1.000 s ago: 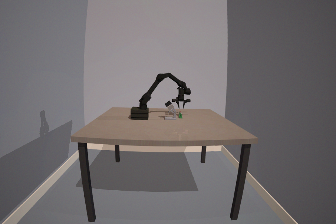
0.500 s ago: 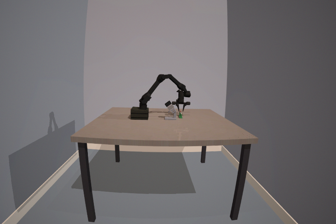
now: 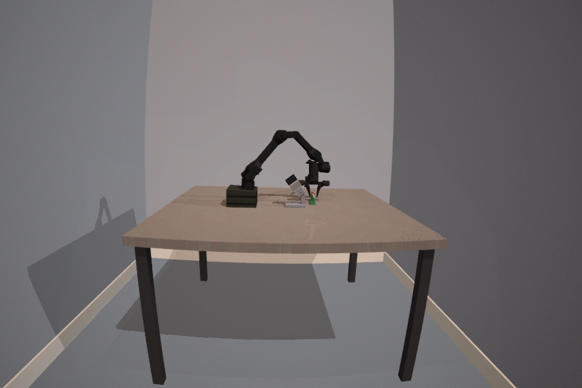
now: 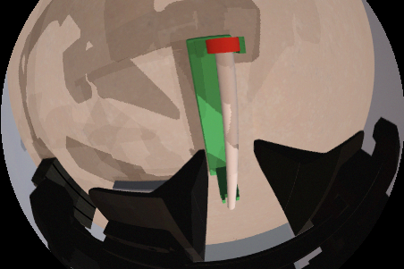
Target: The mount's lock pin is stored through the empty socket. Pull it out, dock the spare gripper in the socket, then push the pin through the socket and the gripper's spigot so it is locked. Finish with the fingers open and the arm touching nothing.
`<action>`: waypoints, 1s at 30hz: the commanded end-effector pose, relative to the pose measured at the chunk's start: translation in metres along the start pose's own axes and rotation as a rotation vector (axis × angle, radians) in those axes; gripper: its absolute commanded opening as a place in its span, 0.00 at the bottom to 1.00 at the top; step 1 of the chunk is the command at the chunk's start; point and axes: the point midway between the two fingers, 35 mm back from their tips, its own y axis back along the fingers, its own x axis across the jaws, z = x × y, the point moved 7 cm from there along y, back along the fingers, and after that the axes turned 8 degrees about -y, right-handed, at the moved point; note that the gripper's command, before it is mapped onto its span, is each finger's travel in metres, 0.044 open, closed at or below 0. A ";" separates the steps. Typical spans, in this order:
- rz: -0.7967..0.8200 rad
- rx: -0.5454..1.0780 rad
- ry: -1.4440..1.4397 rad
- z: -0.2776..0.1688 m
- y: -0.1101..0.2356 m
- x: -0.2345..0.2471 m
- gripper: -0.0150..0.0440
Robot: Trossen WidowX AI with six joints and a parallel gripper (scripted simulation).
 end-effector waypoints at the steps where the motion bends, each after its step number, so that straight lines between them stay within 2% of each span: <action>1: 0.006 0.008 0.007 0.001 -0.009 0.001 0.56; 15: 0.006 0.008 0.007 0.004 -0.020 0.002 0.56; 22: 0.006 0.008 0.007 0.004 -0.020 0.002 0.25; 30: 0.006 0.008 0.007 0.003 -0.019 0.002 0.25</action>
